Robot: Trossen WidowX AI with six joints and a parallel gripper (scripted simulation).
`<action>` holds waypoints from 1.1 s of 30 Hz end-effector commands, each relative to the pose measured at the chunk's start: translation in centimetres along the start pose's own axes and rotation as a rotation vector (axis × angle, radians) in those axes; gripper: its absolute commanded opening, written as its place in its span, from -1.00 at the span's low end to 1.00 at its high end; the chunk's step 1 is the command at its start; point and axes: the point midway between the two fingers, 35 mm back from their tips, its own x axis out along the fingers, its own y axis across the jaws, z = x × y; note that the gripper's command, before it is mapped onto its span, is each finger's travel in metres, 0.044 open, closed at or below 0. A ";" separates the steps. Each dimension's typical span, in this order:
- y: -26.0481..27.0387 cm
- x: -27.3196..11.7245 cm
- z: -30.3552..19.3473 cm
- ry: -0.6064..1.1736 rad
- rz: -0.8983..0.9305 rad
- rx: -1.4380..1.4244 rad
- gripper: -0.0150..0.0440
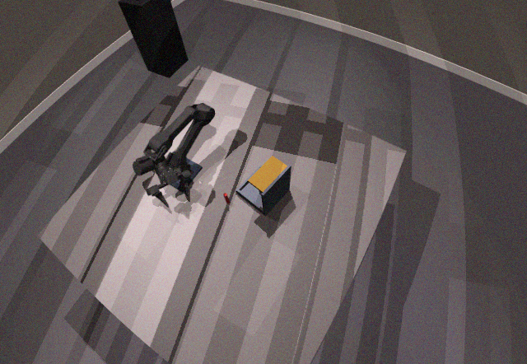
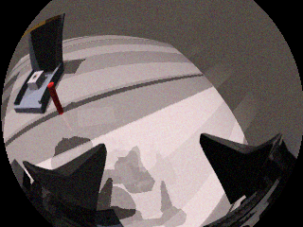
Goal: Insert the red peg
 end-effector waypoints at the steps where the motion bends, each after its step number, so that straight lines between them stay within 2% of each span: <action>1: -0.2 0.3 0.3 0.005 0.016 -0.076 1.00; 20: 1.0 1.7 1.5 -0.001 0.133 -0.359 1.00; 33: 1.8 2.8 2.0 0.023 0.198 -0.661 1.00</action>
